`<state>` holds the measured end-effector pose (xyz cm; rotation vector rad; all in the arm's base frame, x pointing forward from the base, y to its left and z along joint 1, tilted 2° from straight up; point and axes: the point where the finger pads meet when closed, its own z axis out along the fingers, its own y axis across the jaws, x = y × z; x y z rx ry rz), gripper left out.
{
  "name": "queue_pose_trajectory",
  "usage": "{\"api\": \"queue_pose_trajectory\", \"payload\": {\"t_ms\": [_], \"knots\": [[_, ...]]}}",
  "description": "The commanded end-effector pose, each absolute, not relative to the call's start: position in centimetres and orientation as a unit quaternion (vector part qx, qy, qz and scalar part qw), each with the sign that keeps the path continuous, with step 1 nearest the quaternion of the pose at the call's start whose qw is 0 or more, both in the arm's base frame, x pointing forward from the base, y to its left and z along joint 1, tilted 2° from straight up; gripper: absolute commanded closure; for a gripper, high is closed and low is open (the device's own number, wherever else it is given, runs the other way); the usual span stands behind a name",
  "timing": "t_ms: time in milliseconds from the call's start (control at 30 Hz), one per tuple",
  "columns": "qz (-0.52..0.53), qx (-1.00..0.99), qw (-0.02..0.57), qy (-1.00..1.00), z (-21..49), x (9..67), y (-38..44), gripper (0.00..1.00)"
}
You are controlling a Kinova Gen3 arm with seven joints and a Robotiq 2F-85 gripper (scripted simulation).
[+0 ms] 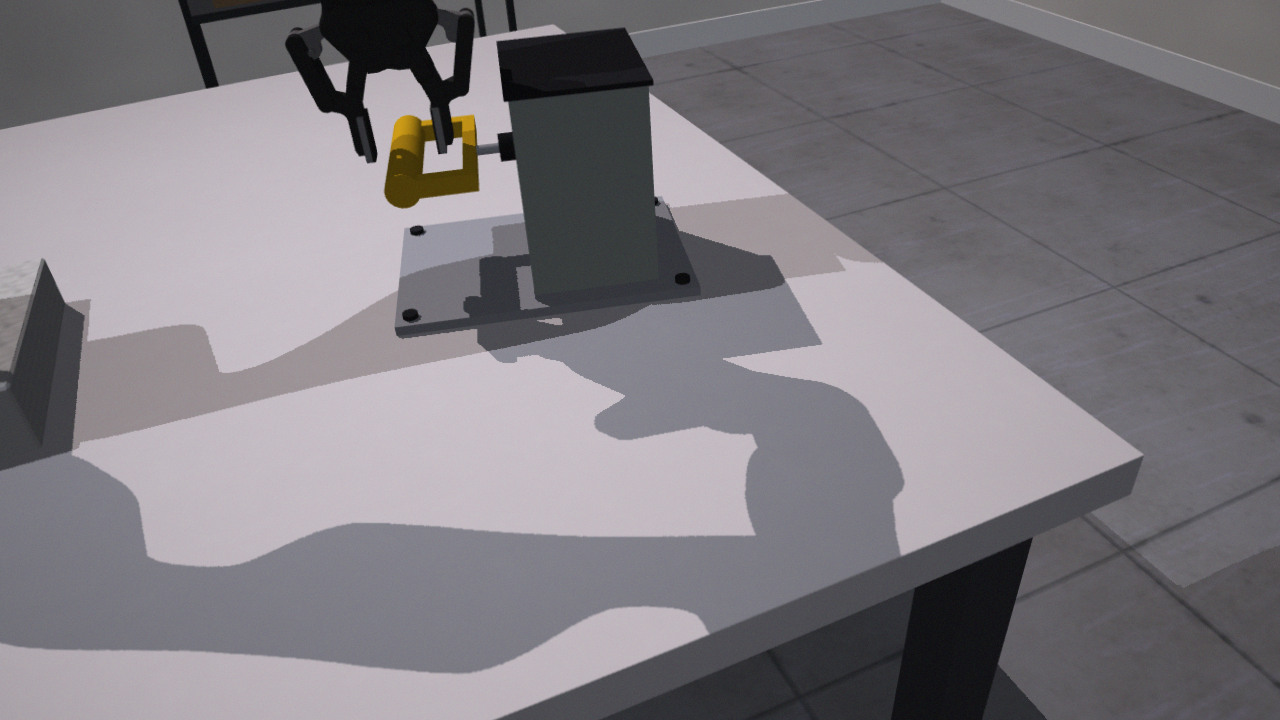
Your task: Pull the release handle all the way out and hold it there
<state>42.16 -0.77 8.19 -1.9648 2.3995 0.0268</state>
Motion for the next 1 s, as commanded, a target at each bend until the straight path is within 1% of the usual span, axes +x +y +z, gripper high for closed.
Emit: {"api": "queue_pose_trajectory", "payload": {"t_ms": [0, 967], "knots": [[0.01, -0.633, 0.018, 0.774, 7.7, 42.1, -0.8, 0.46], [0.01, -0.633, 0.018, 0.774, 6.1, 42.1, -0.8, 0.46]]}}
